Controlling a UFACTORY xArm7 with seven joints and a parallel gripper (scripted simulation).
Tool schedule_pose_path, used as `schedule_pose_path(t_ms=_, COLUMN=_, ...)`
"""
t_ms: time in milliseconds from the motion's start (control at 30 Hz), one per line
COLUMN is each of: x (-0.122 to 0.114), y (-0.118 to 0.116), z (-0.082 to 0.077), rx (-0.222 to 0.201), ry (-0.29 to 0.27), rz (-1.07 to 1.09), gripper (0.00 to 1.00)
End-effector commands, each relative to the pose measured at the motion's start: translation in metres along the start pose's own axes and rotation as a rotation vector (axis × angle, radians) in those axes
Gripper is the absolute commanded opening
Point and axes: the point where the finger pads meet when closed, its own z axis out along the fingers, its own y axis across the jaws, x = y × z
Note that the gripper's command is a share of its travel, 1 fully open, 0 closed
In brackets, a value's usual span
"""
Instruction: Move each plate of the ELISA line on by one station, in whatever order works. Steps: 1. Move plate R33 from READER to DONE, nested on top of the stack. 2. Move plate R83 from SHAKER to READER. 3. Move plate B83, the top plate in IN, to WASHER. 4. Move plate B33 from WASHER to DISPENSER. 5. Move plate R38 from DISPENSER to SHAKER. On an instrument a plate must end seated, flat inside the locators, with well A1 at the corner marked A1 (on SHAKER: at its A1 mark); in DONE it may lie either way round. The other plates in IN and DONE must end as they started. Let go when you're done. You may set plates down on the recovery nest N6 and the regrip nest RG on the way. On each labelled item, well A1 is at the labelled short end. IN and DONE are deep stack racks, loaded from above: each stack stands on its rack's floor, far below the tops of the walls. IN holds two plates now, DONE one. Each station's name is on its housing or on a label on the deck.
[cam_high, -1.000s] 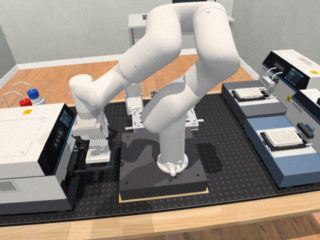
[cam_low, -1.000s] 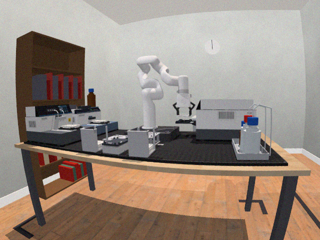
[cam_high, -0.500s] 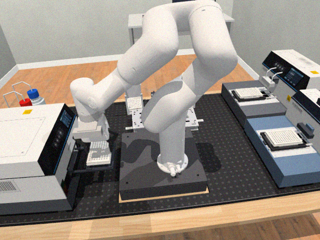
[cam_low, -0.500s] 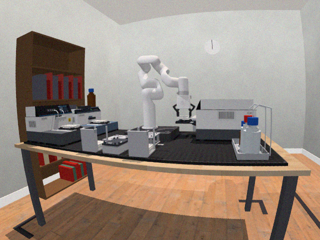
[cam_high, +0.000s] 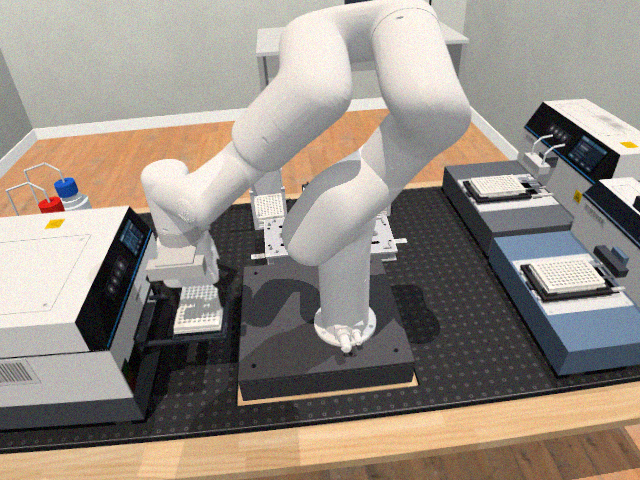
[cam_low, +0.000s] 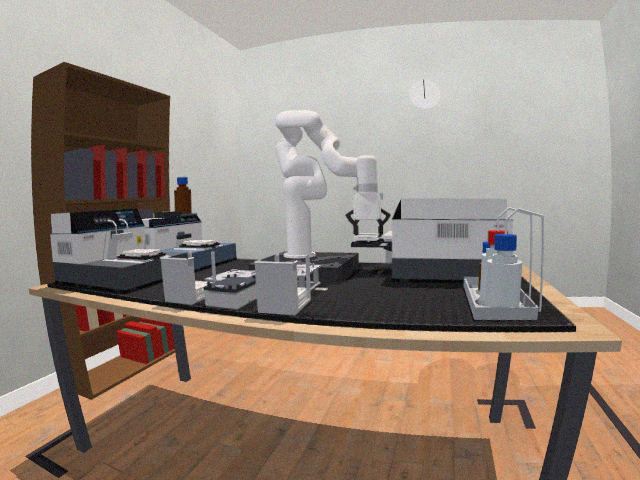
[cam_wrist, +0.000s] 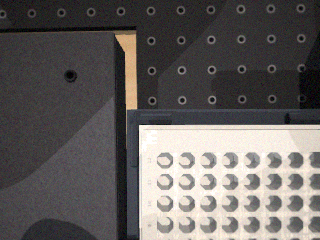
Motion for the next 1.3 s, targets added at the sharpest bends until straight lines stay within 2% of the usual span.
schedule_pose_path(t_ms=0, x=0.0, y=0.0011, z=-0.0009, rx=-0.003, ry=0.0, rz=0.0, gripper=0.0)
schedule_pose_path(t_ms=1267, x=0.0001, y=0.0009, z=0.0033, rx=-0.003, ry=0.0, rz=0.0, gripper=0.0)
